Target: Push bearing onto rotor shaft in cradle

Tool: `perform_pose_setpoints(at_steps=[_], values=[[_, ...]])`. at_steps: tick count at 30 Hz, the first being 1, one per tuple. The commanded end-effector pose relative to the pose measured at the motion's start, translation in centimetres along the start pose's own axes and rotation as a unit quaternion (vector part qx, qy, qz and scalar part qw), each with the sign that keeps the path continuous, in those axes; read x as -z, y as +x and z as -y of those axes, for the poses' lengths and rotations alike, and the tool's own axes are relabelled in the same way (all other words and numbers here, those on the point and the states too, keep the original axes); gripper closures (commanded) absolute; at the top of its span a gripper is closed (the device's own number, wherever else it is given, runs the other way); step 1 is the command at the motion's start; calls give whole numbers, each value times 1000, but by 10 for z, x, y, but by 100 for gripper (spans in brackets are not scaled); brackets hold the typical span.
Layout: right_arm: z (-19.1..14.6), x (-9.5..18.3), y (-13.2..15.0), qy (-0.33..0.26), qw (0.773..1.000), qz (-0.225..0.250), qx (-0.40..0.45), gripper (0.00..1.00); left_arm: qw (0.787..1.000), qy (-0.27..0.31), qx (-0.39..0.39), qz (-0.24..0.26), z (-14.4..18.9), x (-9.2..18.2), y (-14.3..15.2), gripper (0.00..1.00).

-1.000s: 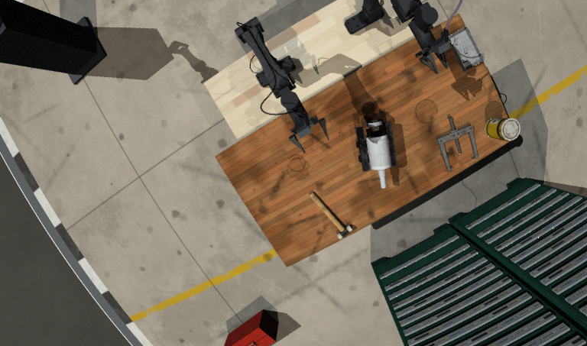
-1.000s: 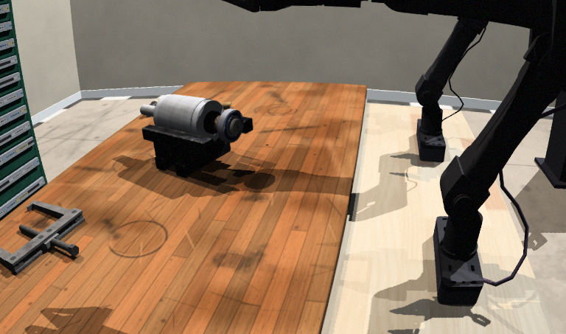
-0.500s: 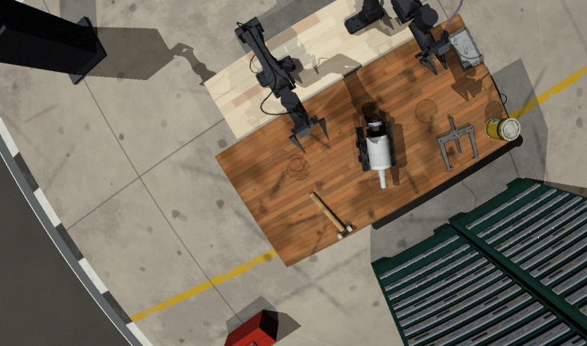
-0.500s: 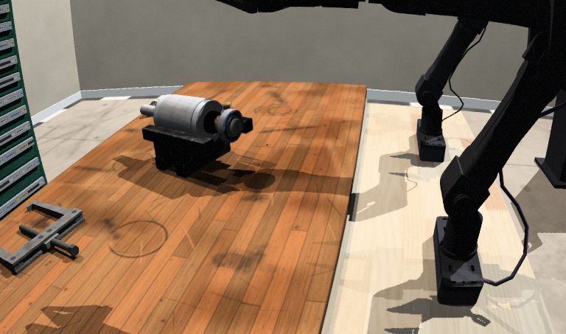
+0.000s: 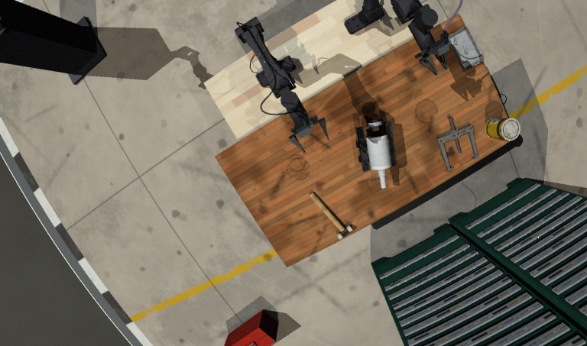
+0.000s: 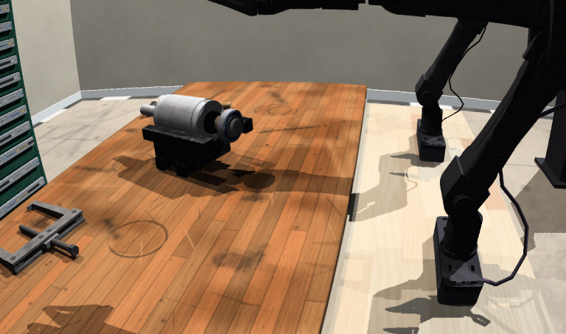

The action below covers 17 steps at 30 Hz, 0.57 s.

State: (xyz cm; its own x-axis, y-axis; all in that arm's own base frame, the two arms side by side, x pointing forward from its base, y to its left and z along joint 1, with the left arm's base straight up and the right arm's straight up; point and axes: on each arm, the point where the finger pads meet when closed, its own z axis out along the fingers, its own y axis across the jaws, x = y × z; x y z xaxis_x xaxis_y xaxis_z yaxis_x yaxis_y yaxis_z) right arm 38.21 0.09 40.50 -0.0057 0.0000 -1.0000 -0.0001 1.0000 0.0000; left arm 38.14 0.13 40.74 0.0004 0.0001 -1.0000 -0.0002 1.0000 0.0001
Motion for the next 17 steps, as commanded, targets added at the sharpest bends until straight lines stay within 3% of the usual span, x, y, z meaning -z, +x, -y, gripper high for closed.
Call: perform_pose_setpoints(at_steps=[1, 17], values=[[-1, 16, -43, -3, 999, 52, -1, 0, 1000, 2, 6, 25, 4, 8, -20, 56], [-2, 17, -47, -3, 998, 58, -1, 0, 1000, 2, 6, 22, 4, 6, -18, 56]])
